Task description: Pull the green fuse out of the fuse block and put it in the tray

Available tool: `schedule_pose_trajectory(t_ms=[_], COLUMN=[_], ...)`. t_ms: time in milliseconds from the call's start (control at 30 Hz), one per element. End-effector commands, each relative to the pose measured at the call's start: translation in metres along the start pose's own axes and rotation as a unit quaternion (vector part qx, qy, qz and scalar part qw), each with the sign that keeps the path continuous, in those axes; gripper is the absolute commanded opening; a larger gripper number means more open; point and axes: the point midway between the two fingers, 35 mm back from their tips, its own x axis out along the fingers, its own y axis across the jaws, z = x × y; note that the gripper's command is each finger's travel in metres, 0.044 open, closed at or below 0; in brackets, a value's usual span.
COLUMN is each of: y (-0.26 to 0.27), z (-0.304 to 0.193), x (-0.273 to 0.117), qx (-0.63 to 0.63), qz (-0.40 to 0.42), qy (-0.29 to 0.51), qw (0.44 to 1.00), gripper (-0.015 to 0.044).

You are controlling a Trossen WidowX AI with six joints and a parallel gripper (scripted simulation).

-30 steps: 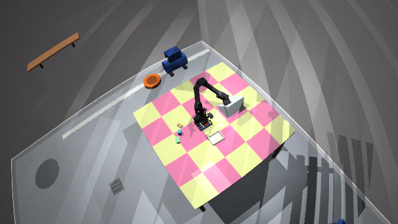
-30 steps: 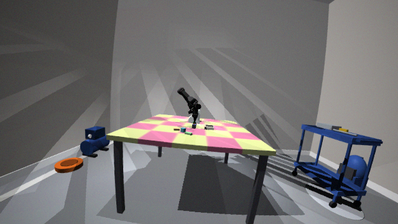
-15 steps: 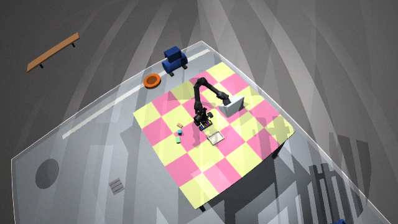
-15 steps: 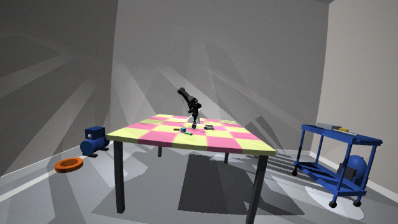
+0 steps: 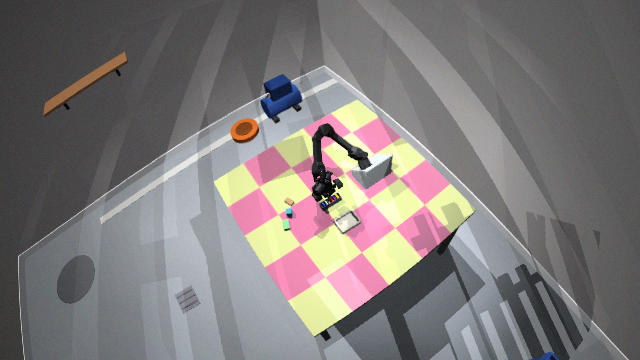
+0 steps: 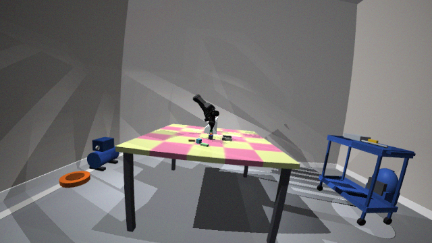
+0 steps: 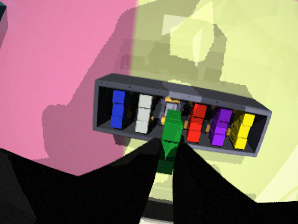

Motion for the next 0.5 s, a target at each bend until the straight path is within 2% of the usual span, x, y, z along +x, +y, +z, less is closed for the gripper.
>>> schedule_pose_trajectory(t_ms=[0, 200, 467], y=[0.000, 0.001, 0.007], z=[-0.001, -0.004, -0.046], x=[-0.006, -0.012, -0.016], qx=[0.003, 0.003, 0.003], qz=[0.000, 0.000, 0.001], qy=[0.003, 0.003, 0.009], qw=[1.000, 1.000, 1.000], gripper=[0.0000, 0.0000, 0.0000])
